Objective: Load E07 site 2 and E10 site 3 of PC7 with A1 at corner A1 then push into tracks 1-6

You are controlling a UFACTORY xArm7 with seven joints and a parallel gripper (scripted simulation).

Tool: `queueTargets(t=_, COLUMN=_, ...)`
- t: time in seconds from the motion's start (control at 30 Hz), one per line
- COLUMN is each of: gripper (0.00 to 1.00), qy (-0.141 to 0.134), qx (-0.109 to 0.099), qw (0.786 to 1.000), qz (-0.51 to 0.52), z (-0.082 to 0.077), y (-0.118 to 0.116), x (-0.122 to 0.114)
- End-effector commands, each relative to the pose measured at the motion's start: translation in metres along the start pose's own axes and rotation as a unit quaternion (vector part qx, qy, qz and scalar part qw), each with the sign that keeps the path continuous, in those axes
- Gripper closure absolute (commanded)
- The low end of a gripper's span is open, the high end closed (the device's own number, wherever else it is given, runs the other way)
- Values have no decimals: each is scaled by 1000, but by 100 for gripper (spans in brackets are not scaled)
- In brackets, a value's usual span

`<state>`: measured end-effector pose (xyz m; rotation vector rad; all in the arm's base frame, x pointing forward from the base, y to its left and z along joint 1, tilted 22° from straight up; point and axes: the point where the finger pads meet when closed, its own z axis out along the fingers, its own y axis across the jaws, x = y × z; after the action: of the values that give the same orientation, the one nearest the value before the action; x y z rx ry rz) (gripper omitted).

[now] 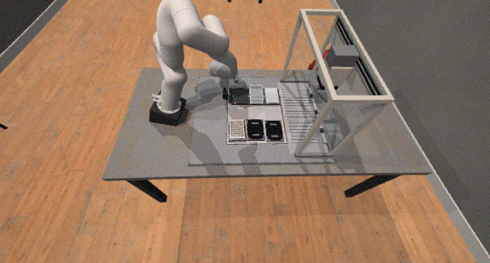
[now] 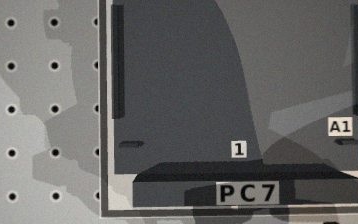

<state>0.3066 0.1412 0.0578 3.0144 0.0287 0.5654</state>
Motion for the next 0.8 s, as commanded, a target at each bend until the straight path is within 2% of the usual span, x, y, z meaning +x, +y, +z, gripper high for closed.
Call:
queueTargets(t=0.0, gripper=18, qy=1, qx=1, qw=1000, qz=0, z=1, y=-1, x=1)
queueTargets(t=0.77, gripper=18, qy=1, qx=1, qw=1000, qz=0, z=15, y=-1, x=1)
